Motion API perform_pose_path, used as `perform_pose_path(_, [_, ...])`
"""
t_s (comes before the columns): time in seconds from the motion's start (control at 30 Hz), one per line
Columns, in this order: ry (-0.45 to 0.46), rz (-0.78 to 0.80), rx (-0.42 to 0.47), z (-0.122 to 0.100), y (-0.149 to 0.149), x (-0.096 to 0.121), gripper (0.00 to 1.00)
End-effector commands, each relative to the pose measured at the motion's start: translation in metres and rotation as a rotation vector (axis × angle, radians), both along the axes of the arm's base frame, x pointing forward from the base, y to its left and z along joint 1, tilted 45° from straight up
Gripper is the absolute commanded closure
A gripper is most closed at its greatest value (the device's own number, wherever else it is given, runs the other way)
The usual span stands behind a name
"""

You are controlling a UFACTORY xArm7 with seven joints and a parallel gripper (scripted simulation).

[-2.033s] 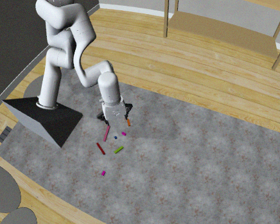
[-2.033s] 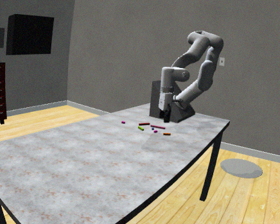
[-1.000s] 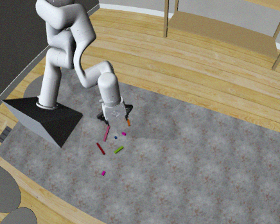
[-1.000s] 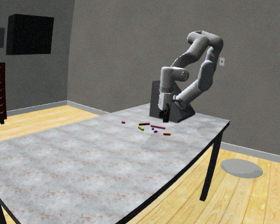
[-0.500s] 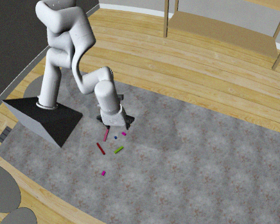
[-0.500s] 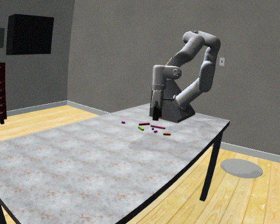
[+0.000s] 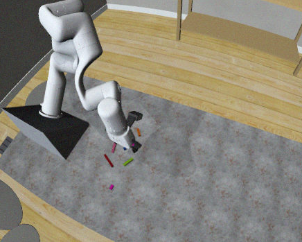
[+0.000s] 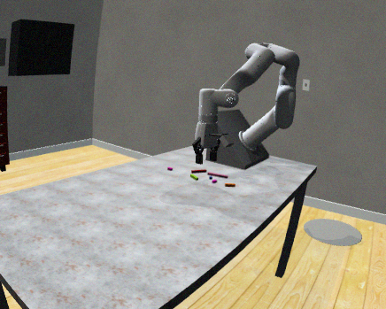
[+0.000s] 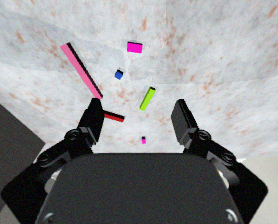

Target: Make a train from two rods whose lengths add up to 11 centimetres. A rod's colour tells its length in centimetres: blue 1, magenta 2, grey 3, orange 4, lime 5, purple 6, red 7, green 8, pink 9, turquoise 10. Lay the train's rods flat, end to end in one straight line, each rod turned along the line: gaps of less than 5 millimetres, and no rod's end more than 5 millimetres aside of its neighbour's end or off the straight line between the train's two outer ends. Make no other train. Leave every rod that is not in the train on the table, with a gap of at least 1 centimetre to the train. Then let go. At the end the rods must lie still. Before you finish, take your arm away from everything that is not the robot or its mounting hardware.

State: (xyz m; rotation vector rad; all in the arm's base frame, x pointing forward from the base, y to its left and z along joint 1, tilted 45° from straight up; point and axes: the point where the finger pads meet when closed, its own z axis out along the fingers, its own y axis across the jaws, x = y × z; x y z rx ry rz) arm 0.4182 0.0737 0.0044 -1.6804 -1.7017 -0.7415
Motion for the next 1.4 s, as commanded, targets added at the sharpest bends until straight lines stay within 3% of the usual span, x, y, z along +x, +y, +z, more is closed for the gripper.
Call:
perform_pose_path(0.0, [0.133,-0.102,-0.005,-0.012,-0.012,0.008,0.0])
perform_pose_path(0.13, [0.227,-0.182,-0.01,-0.022,-0.021,0.012,0.0])
perform_pose_path(0.2, [0.227,-0.182,-0.01,-0.022,-0.021,0.012,0.0])
perform_pose_path(0.23, [0.296,-0.24,-0.015,-0.029,-0.028,0.014,0.0])
perform_pose_path(0.7, [0.602,-0.503,-0.05,-0.065,-0.061,0.021,0.0])
perform_pose_path(0.77, [0.602,-0.503,-0.05,-0.065,-0.061,0.021,0.0])
perform_pose_path(0.8, [0.669,-0.562,-0.061,-0.073,-0.069,0.022,0.0])
perform_pose_path(1.37, [0.991,-0.865,-0.135,-0.113,-0.112,0.023,0.0])
